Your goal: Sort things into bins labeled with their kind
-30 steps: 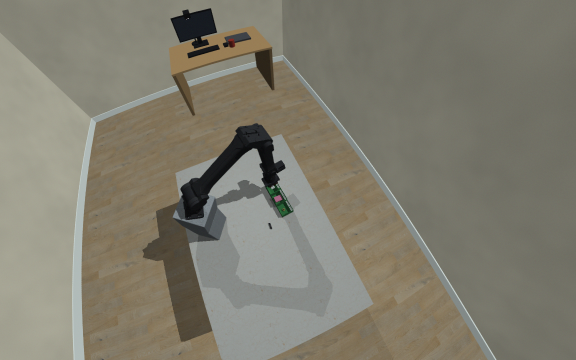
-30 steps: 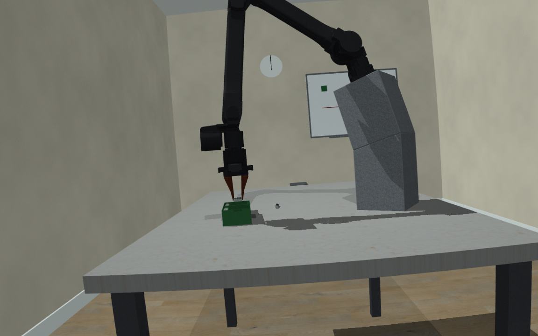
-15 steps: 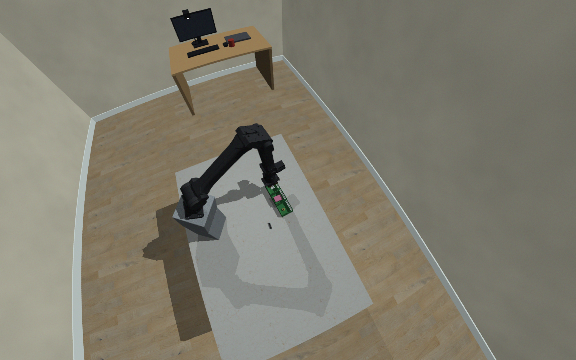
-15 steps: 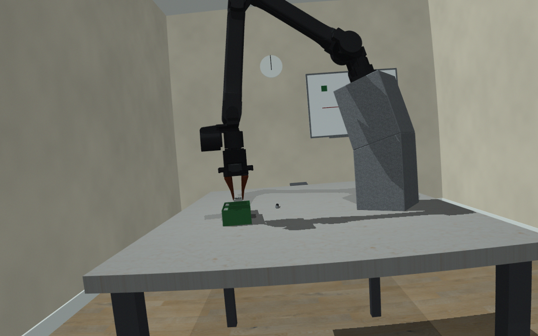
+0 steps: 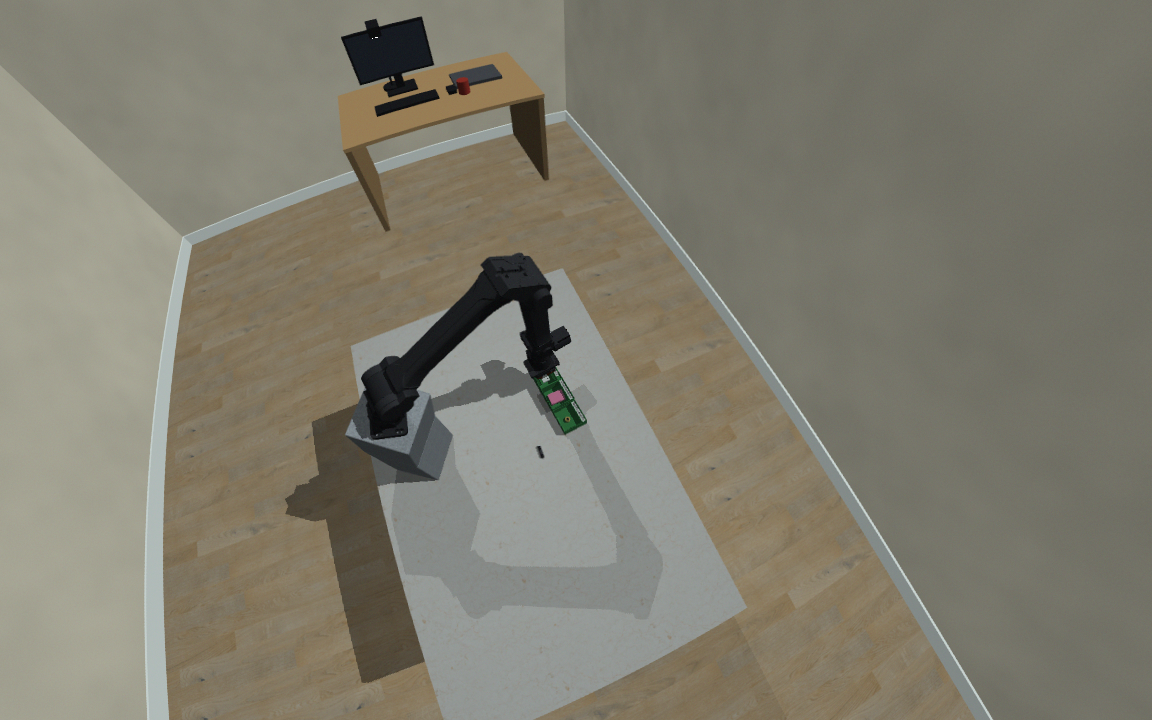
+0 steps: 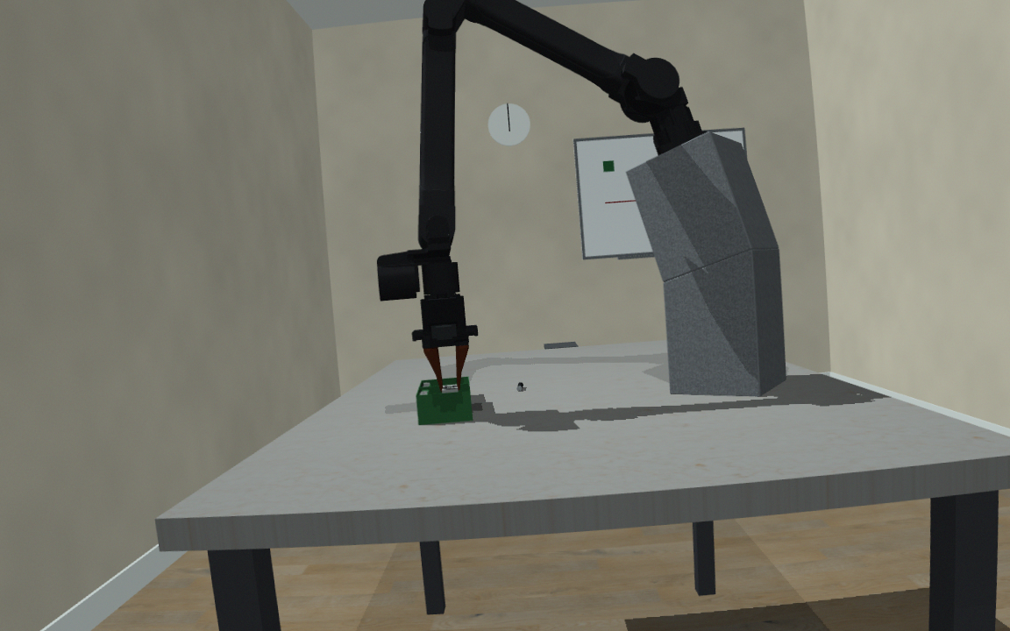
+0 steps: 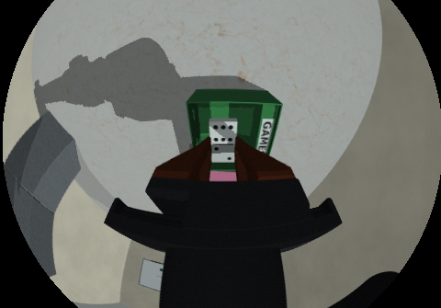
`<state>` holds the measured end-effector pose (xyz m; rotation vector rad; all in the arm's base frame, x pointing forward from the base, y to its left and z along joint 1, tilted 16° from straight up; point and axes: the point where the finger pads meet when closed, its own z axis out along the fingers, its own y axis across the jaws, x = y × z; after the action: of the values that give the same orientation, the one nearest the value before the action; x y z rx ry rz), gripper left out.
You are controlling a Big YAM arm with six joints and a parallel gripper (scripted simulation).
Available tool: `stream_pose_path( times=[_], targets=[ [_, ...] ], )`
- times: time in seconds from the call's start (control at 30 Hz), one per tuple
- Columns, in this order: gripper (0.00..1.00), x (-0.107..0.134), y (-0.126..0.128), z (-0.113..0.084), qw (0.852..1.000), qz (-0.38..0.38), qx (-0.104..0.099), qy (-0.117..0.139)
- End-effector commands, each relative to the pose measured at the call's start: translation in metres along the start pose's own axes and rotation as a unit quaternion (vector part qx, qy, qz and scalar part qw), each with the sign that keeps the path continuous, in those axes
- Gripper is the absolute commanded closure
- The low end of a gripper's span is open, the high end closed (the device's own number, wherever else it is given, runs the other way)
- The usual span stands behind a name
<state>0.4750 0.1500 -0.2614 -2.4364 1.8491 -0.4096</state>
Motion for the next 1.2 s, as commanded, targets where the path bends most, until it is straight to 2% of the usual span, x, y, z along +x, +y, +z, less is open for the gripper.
stream_pose_path(
  times=[0.0,0.37,0.47,0.5,0.57,0.77,0.8,1.17],
  targets=[
    [0.8,0.005,-0.009,0.009,1.0,0.002,0.009,-0.002],
    [0.8,0.005,-0.008,0.031,1.0,0.001,0.008,-0.002],
    [0.8,0.005,-0.008,0.031,1.0,0.001,0.008,-0.002],
    [0.8,0.006,-0.003,0.031,1.0,0.0,0.002,-0.001],
    [0.8,0.006,-0.012,0.025,1.0,0.002,0.009,-0.002],
    [0.8,0.0,-0.012,0.022,1.0,0.0,0.01,-0.002],
    [0.69,0.0,-0.012,0.022,1.0,0.0,0.01,-0.002],
    [0.69,0.0,-0.012,0.022,1.0,0.0,0.01,-0.002]
  ],
)
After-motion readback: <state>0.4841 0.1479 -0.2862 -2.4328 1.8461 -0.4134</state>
